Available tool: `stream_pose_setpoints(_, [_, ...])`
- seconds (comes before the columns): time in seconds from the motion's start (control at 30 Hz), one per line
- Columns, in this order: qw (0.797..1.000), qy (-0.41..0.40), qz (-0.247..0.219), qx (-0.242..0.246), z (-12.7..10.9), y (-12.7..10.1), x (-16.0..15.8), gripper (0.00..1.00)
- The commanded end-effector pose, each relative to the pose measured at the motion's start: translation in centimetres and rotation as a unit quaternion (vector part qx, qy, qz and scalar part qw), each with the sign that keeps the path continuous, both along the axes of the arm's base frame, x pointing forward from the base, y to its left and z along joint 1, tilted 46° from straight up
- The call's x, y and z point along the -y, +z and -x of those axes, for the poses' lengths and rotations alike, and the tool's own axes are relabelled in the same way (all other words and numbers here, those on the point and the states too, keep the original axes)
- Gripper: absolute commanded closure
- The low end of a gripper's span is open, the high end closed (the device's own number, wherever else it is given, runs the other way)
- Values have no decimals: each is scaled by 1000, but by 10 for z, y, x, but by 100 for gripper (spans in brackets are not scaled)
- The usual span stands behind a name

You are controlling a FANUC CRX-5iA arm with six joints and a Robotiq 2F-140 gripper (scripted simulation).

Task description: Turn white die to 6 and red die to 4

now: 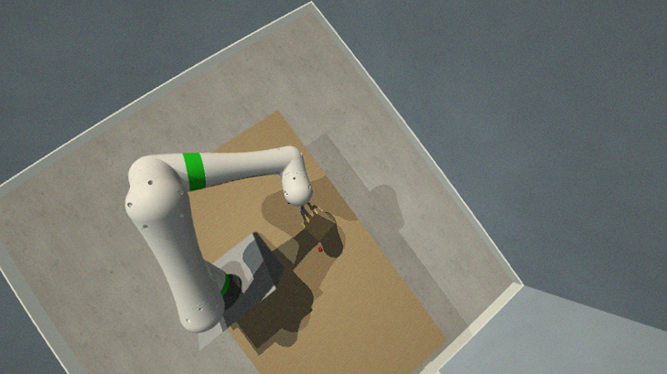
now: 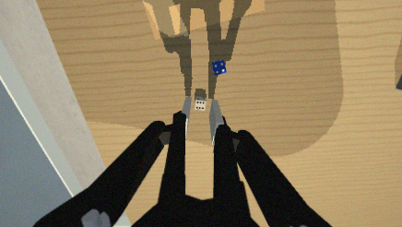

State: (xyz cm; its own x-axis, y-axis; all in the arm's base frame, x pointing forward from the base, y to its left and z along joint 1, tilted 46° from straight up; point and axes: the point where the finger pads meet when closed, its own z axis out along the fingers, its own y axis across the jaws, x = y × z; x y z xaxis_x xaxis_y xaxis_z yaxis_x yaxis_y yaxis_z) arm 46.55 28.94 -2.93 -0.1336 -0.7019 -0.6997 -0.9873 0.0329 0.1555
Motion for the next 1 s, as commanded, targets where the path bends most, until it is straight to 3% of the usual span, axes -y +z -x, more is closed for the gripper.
stream_pose_setpoints(0.0, [1000, 0, 0, 0, 0, 0, 0, 81])
stream_pose_setpoints(0.97, [1000, 0, 0, 0, 2, -15, -15, 81])
